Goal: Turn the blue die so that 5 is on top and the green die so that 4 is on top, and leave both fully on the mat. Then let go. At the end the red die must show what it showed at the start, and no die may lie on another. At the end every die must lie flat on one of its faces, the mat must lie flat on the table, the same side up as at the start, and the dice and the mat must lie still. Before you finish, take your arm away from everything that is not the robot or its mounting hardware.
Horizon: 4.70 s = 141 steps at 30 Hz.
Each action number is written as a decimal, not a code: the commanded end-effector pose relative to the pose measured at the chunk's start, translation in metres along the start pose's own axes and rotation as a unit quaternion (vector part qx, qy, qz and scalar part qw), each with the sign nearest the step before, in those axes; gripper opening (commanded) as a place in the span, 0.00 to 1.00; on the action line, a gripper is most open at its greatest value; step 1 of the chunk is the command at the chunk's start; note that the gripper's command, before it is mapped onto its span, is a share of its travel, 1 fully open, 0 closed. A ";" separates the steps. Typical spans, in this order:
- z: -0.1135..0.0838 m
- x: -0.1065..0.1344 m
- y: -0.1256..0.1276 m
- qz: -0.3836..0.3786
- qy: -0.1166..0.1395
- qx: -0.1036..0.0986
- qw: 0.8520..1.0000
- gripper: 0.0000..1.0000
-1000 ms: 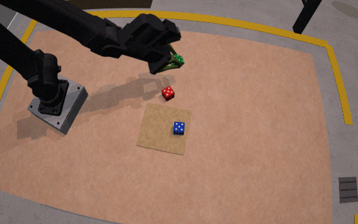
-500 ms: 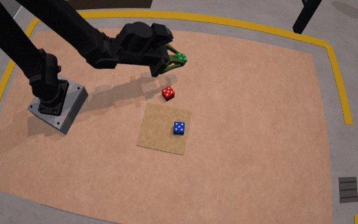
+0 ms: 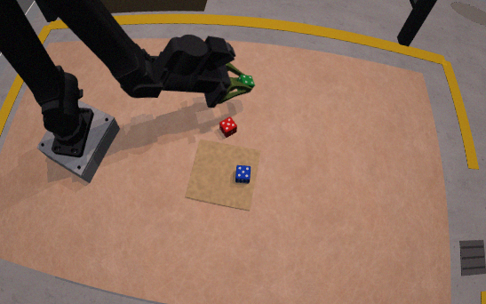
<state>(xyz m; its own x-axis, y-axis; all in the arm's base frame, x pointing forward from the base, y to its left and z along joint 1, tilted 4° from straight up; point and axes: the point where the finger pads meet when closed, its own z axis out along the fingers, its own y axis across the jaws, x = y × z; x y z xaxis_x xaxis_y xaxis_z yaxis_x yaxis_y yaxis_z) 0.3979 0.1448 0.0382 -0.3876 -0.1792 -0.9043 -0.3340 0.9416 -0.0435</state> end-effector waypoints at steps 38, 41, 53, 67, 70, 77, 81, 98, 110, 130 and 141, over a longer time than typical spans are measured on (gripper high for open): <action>0.029 0.033 -0.007 -0.002 -0.024 0.007 1.000 0.26; 0.029 0.033 -0.007 -0.002 -0.024 0.007 1.000 0.26; 0.029 0.033 -0.007 -0.002 -0.024 0.007 1.000 0.26; 0.032 0.039 -0.007 -0.002 -0.020 0.007 1.000 0.26; 0.032 0.041 -0.007 -0.002 -0.020 0.007 1.000 0.26; 0.033 0.045 -0.007 -0.003 -0.018 0.007 1.000 0.26; 0.034 0.046 -0.007 -0.002 -0.019 0.007 1.000 0.26; 0.032 0.049 -0.007 -0.003 -0.016 0.007 1.000 0.26; 0.032 0.049 -0.007 -0.003 -0.016 0.007 1.000 0.26; 0.033 0.049 -0.007 -0.003 -0.016 0.007 1.000 0.26; 0.034 0.049 -0.007 -0.003 -0.017 0.007 1.000 0.26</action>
<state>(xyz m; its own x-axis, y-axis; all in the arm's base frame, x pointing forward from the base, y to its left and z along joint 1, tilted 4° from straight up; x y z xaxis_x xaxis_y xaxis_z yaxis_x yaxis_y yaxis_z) 0.3998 0.1421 -0.0270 -0.3925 -0.1818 -0.9016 -0.3337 0.9416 -0.0446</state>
